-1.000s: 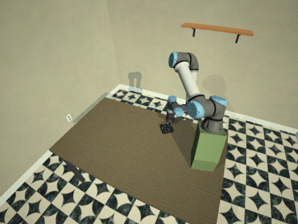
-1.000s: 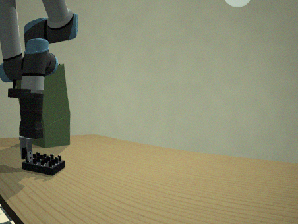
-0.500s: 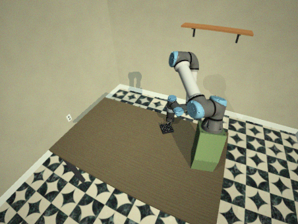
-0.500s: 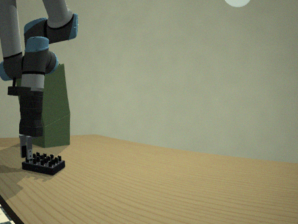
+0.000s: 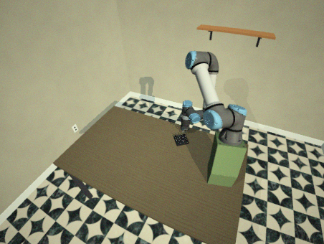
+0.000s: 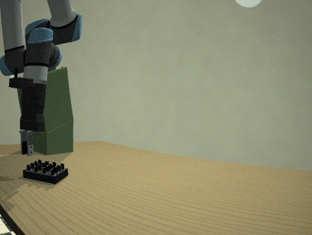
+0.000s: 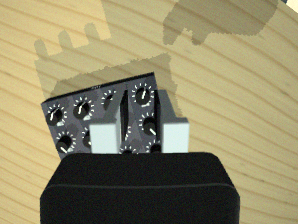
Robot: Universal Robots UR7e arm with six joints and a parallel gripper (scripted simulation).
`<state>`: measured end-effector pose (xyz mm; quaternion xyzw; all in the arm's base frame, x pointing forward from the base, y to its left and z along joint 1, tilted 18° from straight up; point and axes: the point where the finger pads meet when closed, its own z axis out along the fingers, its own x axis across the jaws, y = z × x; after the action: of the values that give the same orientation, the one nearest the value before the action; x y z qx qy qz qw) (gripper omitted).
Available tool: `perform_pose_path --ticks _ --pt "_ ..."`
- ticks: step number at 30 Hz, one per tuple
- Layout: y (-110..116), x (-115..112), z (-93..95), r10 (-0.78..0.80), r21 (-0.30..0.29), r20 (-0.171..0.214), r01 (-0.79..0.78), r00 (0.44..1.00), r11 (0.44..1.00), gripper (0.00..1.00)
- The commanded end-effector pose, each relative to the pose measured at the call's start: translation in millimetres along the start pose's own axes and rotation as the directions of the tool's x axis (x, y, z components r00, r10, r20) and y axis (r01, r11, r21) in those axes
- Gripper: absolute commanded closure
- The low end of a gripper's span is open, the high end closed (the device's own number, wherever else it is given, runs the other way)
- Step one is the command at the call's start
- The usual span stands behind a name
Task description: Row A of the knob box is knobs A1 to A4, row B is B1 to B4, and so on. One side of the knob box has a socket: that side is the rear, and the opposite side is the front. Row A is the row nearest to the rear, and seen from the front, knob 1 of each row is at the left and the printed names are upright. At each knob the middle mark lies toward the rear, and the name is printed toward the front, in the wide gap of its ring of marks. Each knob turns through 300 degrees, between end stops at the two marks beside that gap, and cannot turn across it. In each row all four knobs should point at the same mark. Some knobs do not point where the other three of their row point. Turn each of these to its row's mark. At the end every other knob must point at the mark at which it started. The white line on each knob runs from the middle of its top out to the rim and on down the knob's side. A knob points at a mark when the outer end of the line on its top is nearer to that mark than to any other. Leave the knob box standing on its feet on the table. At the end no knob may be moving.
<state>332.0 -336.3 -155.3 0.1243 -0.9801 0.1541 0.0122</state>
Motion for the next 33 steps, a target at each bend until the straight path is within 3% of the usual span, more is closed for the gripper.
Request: perform_pose_path --ticks 1,19,33 --pt "2.3 0.2 -2.2 -0.001 -0.005 -0.002 0.001 1.000 1.000 0.54" --pt "2.8 -0.2 -2.0 -0.022 -0.005 -0.002 0.022 1.000 1.000 0.54" --pt "7.0 -4.1 -4.7 -0.227 -0.005 0.000 0.227 0.974 0.974 0.54"
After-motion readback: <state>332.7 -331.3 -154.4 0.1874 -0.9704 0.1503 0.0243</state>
